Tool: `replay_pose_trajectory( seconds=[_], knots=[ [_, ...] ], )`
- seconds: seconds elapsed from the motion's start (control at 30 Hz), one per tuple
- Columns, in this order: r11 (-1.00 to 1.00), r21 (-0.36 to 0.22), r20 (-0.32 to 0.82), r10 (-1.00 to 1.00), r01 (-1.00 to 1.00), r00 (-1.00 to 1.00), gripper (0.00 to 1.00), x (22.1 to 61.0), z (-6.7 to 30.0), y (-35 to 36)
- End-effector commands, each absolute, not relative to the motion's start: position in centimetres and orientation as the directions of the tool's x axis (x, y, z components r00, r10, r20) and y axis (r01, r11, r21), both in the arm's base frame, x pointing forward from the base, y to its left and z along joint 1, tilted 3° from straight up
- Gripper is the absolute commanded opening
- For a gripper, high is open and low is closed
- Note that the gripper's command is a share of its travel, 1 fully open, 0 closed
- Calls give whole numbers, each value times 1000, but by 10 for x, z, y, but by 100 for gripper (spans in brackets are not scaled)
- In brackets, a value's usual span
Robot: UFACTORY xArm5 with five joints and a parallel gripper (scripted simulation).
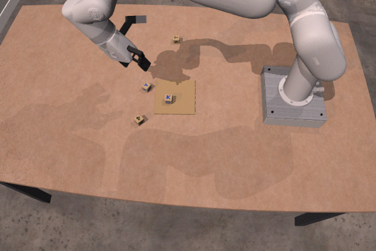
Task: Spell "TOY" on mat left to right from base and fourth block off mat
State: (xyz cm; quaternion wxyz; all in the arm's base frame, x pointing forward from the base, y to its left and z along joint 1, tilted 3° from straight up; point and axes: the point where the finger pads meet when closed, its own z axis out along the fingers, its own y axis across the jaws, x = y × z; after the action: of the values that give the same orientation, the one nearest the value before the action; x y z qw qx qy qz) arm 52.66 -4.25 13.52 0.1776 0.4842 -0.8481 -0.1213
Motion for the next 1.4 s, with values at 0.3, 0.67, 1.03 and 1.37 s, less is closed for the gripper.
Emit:
replay_pose_trajectory(
  seconds=[0.3,0.67,1.03,1.37],
  knots=[
    [515,359,177,-857,-779,-485,100,524,137,-47],
    [528,343,172,-848,-777,-501,100,521,138,-52],
    [530,340,171,-847,-776,-503,100,520,138,-53],
    [530,340,171,-847,-776,-503,100,520,138,-53]
  ],
)
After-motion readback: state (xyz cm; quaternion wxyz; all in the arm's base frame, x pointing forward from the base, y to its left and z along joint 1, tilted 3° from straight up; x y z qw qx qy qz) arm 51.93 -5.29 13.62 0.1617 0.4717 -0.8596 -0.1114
